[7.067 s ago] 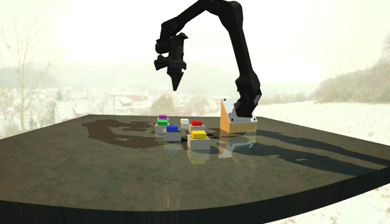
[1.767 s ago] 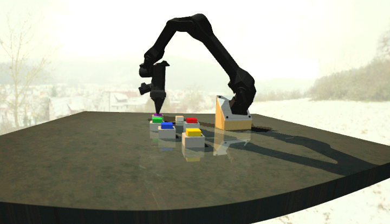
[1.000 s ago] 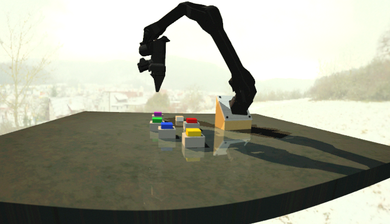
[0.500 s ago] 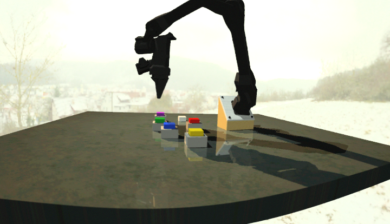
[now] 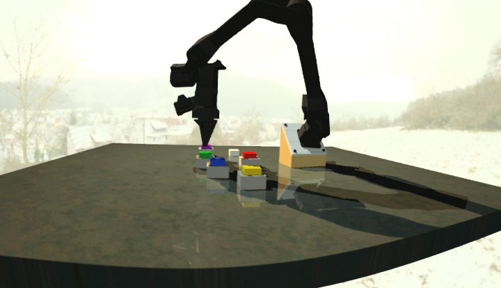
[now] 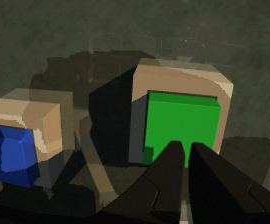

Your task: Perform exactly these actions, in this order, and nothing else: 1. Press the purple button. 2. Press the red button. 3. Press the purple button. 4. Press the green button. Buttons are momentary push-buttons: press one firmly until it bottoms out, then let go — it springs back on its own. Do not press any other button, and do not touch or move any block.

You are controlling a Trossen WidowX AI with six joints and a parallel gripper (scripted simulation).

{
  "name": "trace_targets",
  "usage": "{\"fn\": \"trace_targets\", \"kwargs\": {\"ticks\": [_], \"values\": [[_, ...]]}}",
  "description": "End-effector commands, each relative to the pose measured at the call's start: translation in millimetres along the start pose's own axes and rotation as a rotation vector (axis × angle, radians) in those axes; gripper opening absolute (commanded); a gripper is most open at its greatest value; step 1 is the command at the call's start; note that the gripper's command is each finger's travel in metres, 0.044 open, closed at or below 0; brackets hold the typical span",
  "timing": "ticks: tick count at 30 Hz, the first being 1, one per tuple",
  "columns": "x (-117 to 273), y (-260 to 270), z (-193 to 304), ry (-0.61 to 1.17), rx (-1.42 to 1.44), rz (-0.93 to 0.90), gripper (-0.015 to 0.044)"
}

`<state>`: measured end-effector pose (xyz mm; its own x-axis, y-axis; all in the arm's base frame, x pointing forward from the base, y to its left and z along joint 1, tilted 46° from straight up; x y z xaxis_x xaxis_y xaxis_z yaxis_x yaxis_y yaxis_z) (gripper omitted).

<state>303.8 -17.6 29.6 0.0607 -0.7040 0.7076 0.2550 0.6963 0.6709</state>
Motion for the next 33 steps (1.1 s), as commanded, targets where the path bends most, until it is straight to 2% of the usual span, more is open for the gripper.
{"fn": "trace_targets", "kwargs": {"ticks": [1,12,30,33], "values": [[-7,-1,1,0.003,-0.007,-0.003,0.0020],[-24,0,1,0.003,-0.007,-0.005,0.0020],[-24,0,2,0.003,-0.007,-0.005,0.0020],[0,-1,1,0.000,-0.003,-0.002,0.0020]]}}
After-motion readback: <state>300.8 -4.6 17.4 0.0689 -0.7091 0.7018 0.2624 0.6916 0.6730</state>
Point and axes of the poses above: the point midway between the two fingers, 35 mm back from their tips, its own x axis back along the fingers, its own y axis across the jaws, z = x × y, the point moved 4 cm from there along x, back along the fingers, and after that the axes turned 14 degrees about -x, right-handed, at the moved point
